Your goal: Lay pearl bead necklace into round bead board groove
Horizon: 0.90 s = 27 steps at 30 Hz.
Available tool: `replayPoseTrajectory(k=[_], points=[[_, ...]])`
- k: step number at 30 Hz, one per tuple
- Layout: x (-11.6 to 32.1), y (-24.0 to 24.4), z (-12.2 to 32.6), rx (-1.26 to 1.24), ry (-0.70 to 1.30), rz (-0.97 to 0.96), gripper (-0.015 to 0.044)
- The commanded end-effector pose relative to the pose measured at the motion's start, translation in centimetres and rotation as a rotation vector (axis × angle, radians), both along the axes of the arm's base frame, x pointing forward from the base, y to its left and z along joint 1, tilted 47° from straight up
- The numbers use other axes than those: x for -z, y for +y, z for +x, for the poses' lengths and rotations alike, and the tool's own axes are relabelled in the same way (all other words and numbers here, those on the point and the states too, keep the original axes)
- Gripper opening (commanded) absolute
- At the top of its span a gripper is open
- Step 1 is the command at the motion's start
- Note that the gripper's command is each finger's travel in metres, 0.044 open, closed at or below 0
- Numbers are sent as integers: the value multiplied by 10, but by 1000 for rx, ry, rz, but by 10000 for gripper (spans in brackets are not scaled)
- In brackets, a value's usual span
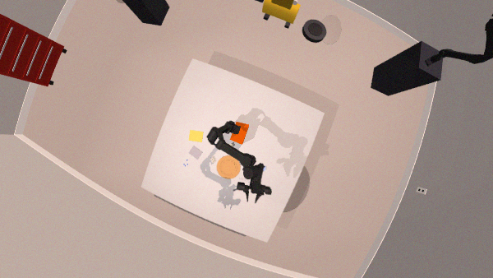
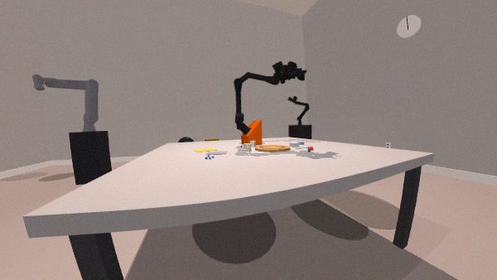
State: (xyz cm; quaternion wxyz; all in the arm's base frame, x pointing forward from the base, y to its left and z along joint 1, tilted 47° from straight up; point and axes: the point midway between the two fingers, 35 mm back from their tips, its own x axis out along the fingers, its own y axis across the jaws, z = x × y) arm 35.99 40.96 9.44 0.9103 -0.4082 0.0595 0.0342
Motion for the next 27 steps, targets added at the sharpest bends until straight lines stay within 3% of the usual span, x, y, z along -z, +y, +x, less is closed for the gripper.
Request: replayPoseTrajectory(k=[1,14,27], points=[[5,-25,19,41,45,-73,200],[13,-114,66,184,207,-258,200],[19,-213,86,325,410,-408,200]])
